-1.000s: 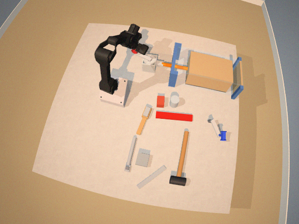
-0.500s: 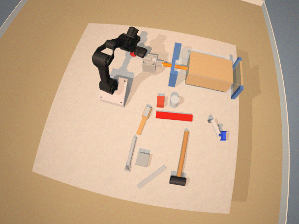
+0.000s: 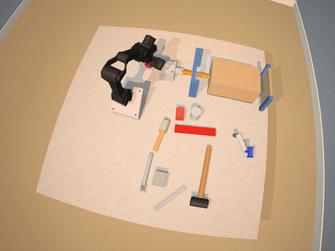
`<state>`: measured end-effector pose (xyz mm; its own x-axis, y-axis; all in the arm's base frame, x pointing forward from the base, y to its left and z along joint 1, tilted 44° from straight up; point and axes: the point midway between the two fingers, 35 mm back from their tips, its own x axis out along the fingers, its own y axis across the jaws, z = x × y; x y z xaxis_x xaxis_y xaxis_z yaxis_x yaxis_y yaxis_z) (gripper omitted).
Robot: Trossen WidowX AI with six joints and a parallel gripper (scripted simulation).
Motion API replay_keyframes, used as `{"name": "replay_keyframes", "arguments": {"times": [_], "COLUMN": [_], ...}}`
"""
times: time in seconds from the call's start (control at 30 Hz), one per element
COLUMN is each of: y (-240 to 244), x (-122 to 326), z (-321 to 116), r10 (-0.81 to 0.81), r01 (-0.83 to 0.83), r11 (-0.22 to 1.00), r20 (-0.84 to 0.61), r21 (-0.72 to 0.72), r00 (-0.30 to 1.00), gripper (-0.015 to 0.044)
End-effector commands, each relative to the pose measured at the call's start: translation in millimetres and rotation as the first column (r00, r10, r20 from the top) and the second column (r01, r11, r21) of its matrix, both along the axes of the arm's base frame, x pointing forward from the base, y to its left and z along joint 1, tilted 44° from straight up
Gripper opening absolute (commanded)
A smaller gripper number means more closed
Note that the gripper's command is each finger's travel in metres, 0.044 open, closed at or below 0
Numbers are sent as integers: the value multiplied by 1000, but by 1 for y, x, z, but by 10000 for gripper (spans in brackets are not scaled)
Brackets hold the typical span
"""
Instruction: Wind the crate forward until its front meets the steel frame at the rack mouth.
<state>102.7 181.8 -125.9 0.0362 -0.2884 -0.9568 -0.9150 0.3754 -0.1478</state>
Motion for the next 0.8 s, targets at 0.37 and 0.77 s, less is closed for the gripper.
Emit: {"name": "replay_keyframes", "arguments": {"times": [0.37,0.77], "y": [-29,-40], "x": [14,26], "z": [16,24], "r10": [3,3], "r01": [-2,-2], "r11": [999,999], "r20": [17,18], "r21": [-36,-38], "r00": [1000,1000], "gripper": [0,0]}}
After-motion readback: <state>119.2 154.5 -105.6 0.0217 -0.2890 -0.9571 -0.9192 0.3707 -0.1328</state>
